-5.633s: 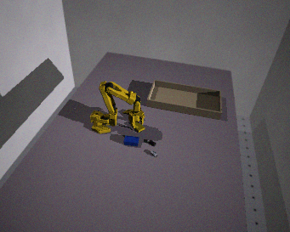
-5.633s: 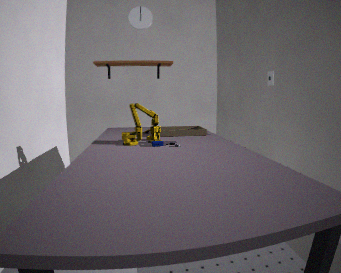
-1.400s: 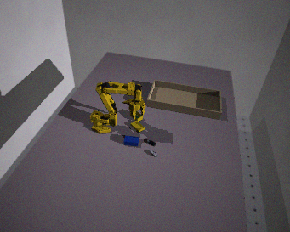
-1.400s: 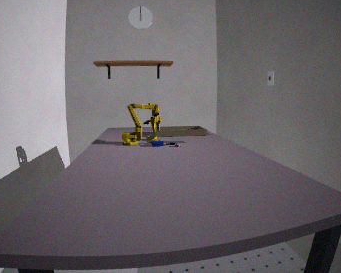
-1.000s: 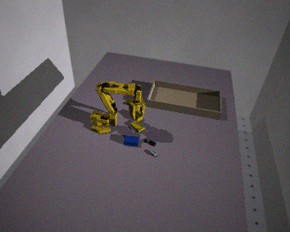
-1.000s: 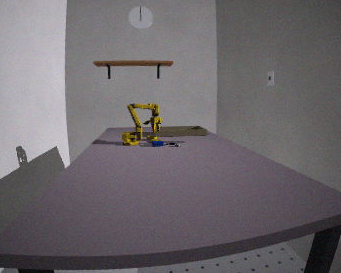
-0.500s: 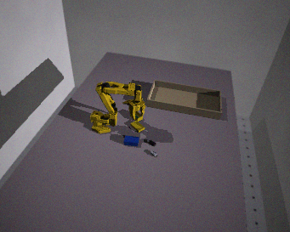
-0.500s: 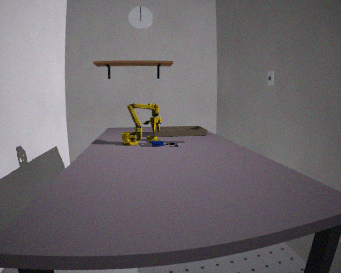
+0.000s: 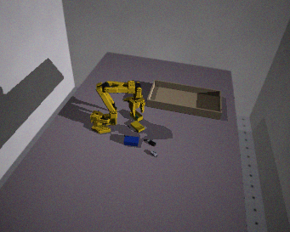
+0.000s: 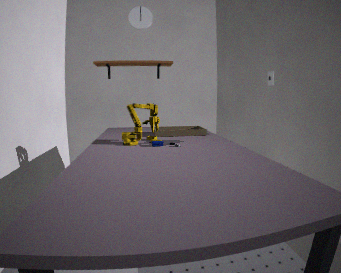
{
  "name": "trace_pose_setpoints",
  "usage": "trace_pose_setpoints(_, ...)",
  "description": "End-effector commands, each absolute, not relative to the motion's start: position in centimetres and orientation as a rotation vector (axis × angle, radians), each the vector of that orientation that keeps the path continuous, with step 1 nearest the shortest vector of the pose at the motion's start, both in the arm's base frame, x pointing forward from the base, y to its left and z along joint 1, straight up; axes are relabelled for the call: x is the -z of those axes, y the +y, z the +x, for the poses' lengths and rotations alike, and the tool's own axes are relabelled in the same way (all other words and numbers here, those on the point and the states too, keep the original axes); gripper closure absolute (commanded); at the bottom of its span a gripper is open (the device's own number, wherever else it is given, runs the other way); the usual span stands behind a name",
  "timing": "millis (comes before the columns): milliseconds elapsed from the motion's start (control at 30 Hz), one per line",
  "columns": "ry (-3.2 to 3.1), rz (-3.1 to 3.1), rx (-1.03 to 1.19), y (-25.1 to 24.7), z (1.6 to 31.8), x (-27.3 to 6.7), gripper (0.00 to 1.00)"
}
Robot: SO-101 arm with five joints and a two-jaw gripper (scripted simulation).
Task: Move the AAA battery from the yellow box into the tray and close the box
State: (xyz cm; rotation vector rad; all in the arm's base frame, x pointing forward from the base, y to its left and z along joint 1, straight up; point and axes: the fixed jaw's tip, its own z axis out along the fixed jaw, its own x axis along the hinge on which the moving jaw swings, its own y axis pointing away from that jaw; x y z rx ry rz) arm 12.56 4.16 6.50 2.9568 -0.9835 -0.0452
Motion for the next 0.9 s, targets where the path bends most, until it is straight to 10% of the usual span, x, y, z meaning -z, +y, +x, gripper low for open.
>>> trace_pose_setpoints(0, -0.997, 2.98, -0.001, 5.5, 12.6, -6.8, 0.72)
trace_pose_setpoints(867, -0.996, 2.98, -0.001, 8.7, 11.0, -6.8, 0.72)
